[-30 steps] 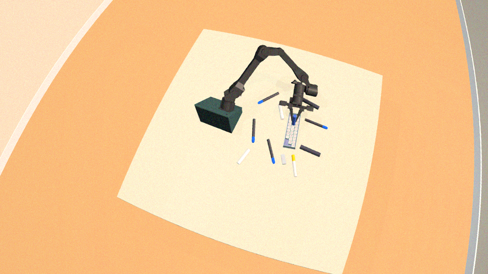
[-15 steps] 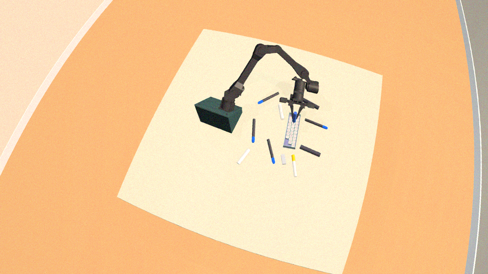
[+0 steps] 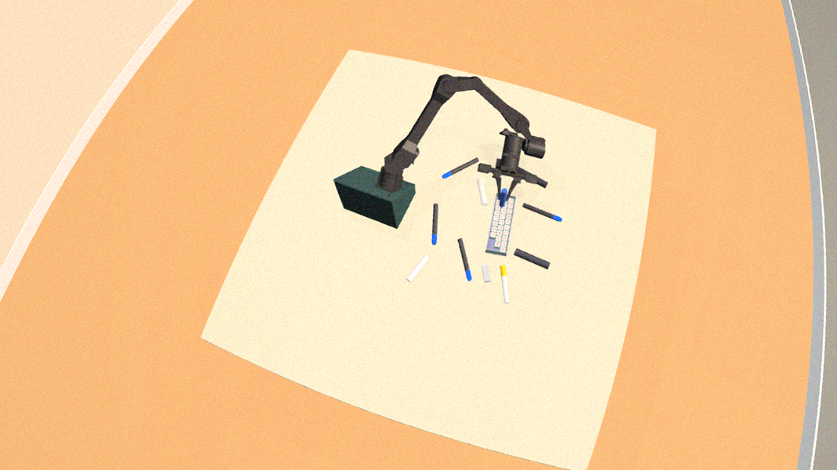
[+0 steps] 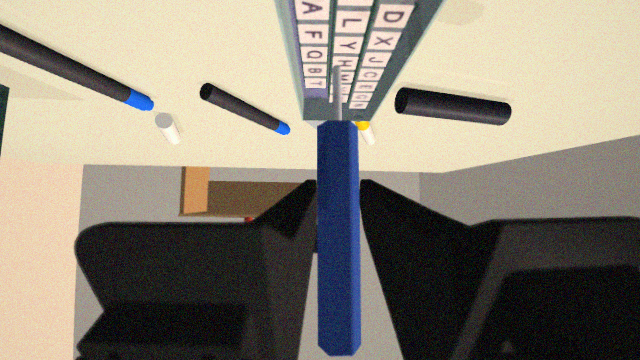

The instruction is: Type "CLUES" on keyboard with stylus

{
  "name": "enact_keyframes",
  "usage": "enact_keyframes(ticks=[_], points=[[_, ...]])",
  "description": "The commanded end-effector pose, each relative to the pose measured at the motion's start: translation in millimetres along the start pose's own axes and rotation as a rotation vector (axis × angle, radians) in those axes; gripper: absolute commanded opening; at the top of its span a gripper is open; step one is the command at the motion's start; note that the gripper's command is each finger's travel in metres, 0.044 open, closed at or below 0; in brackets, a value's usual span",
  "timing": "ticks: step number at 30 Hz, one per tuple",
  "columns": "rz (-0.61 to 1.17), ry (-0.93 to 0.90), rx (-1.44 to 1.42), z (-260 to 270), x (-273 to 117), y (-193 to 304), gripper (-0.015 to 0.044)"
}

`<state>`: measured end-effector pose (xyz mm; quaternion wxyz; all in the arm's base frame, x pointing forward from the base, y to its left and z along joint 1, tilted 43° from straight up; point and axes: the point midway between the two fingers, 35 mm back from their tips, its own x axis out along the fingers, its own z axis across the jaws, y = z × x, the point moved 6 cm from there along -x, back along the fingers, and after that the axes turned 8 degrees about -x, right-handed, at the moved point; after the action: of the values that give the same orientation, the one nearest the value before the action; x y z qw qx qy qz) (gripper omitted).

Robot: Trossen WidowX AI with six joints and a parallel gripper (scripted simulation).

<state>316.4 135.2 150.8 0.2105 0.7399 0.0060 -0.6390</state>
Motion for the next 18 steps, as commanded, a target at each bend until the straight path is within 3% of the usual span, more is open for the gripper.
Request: enact_keyframes(ticks=[1,5,18], points=[[-0.002,0.019,0.005,5,-21,-7,0.0],[-0.002,0.02,0.004,12,-37,-14,0.0],[-0.003,0.02,0.004,10,-26,-32,0.0]])
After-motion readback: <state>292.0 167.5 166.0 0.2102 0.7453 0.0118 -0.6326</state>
